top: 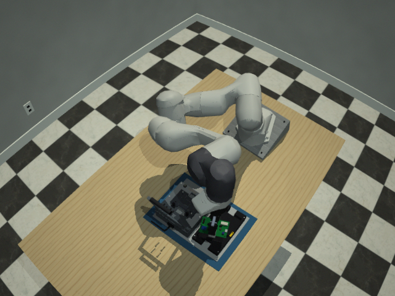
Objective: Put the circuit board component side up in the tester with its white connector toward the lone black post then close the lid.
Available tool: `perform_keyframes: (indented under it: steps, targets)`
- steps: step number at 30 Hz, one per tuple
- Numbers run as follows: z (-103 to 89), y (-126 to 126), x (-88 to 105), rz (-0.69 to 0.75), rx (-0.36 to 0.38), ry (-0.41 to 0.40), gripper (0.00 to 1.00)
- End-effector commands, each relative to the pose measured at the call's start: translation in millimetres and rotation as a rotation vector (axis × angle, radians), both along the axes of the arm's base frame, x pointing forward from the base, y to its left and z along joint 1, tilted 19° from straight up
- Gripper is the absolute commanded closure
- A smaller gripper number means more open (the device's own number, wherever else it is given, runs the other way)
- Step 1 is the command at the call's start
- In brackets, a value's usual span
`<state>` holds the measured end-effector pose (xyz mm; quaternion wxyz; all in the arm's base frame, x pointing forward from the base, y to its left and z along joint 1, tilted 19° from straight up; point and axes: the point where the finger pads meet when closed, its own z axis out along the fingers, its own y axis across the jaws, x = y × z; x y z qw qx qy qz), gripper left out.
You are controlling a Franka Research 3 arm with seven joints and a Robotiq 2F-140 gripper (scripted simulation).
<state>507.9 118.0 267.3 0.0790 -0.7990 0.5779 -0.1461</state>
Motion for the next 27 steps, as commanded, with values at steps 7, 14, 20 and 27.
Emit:
perform_keyframes:
  steps: [7, 14, 20, 27]
  targets:
    - [1.0, 0.1, -0.3, -0.206, 0.067, -0.011, 0.54]
    - [1.0, 0.1, -0.3, -0.252, 0.083, -0.013, 0.54]
    - [1.0, 0.1, -0.3, -0.297, 0.099, -0.015, 0.54]
    - [1.0, 0.1, -0.3, -0.334, 0.111, -0.017, 0.54]
